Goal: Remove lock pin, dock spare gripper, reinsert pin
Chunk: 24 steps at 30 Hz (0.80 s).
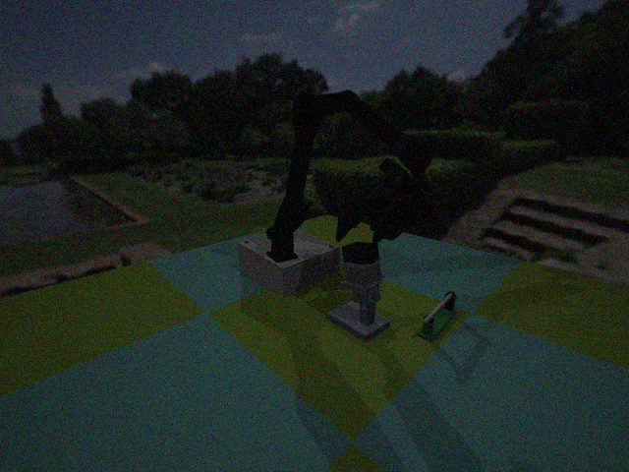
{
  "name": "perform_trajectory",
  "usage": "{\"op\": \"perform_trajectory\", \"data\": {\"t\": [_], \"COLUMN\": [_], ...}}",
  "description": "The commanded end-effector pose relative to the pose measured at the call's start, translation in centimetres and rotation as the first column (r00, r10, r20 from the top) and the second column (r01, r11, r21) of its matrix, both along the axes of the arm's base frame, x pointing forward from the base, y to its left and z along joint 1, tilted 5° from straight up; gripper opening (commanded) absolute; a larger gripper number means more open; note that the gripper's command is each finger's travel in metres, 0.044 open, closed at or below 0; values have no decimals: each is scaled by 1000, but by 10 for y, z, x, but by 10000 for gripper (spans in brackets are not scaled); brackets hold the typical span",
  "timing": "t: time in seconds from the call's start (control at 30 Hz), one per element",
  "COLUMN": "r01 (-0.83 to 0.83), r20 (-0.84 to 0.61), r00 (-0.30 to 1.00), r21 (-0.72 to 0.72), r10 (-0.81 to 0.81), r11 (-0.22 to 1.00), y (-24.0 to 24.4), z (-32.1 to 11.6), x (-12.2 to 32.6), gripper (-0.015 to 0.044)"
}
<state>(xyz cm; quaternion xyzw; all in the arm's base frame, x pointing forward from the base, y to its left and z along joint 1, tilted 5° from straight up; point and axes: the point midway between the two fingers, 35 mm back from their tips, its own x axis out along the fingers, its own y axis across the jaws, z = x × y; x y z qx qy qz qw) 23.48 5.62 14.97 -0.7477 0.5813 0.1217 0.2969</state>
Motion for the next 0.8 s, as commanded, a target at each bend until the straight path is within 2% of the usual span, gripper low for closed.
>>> {"op": "perform_trajectory", "data": {"t": [0.0,0.77], "r01": [-21,-129], "r20": [-2,42], "r00": [1000,991], "r21": [11,95], "r10": [21,126], "r11": [1000,987], "y": [-2,-9], "z": [7,51], "x": [-3,-9], "gripper": [440,440]}}
